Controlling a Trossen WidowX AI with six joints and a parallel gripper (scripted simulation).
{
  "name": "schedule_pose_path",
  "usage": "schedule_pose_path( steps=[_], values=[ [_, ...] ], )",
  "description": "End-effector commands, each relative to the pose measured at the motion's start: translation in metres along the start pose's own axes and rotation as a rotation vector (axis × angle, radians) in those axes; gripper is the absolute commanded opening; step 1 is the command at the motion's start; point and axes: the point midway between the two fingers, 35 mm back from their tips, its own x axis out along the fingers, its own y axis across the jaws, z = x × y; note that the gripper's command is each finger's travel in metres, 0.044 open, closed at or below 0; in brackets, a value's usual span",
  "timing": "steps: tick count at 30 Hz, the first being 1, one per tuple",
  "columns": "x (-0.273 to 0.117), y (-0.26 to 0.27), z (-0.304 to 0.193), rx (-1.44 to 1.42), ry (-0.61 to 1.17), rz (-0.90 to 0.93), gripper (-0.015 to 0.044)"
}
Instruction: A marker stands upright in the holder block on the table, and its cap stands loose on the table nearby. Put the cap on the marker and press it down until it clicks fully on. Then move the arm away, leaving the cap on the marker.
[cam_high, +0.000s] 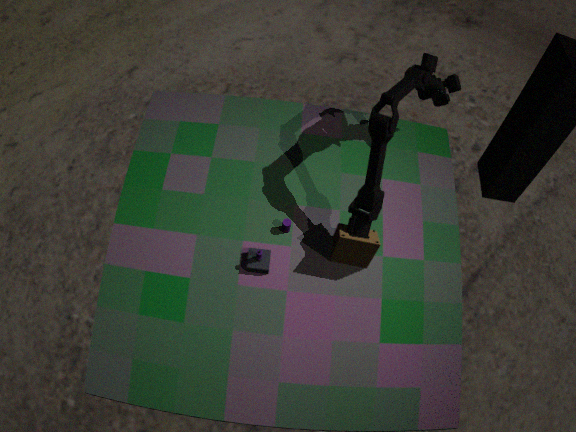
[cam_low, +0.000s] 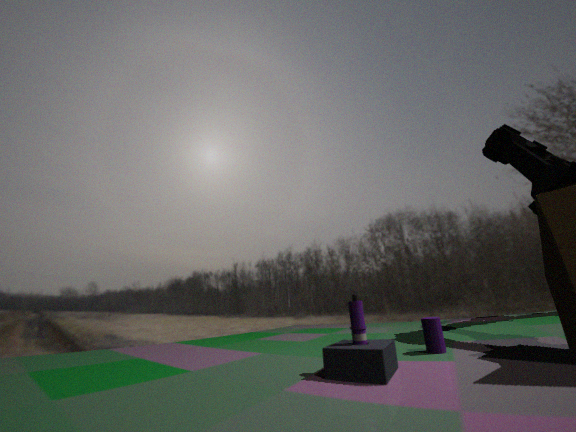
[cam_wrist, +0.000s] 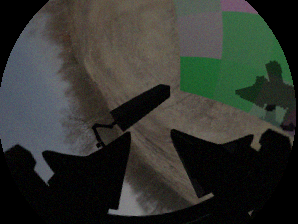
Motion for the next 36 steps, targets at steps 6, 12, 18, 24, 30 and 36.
schedule_pose_path(
  steps=[6, 12, 18, 24, 30, 36],
  values=[
    [0.003, -0.137, 0.005, -0.201, -0.013, -0.312, 0.0249],
    [-0.023, -0.225, 0.006, -0.333, 0.029, -0.523, 0.0249],
    [-0.06, -0.307, 0.026, -0.561, 0.054, -0.699, 0.0249],
    [-0.116, -0.379, 0.055, -0.832, 0.121, -0.863, 0.0249],
    [-0.195, -0.444, 0.096, -1.147, 0.232, -1.034, 0.0249],
    [-0.283, -0.48, 0.147, -1.49, 0.401, -1.156, 0.0249]
  ],
)
